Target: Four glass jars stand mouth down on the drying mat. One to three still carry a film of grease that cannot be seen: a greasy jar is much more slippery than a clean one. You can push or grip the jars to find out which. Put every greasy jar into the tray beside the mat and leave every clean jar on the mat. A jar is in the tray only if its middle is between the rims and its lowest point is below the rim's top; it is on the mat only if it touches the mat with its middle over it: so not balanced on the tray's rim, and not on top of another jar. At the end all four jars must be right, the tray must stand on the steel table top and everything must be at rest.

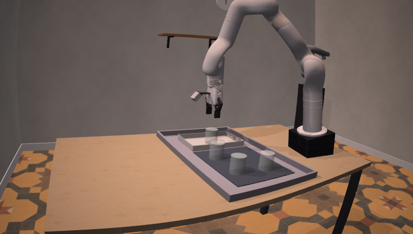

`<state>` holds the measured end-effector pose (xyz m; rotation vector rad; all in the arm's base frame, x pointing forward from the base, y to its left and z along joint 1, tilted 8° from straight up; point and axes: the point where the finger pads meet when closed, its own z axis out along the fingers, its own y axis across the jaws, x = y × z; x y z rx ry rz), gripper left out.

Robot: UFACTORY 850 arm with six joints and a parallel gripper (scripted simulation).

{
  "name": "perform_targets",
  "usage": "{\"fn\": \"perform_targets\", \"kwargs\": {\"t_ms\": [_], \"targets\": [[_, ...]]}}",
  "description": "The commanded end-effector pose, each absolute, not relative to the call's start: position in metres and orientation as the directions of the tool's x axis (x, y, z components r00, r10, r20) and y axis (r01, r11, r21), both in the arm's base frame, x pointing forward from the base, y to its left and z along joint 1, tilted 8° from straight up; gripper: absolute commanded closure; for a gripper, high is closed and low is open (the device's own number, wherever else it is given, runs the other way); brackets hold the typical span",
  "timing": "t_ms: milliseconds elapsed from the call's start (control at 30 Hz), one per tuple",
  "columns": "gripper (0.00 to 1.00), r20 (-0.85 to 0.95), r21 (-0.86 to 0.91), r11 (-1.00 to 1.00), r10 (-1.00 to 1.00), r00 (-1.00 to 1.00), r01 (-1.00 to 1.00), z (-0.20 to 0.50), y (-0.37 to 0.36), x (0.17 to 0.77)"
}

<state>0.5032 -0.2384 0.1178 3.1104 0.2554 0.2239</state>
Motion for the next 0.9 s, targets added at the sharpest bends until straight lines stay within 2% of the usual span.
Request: {"fn": "perform_targets", "kwargs": {"t_ms": [0,100,433,867], "targets": [[0.00,0.143,0.026,-0.987,0.163,0.976,0.161,0.119,-0.239,0.504],[0.00,0.143,0.026,-0.987,0.163,0.976,0.161,0.119,-0.239,0.504],[0.00,0.143,0.026,-0.987,0.163,0.976,0.161,0.121,-0.175,0.517],[0.00,0.143,0.026,-0.987,0.163,0.976,0.161,0.124,-0.070,0.539]]}}
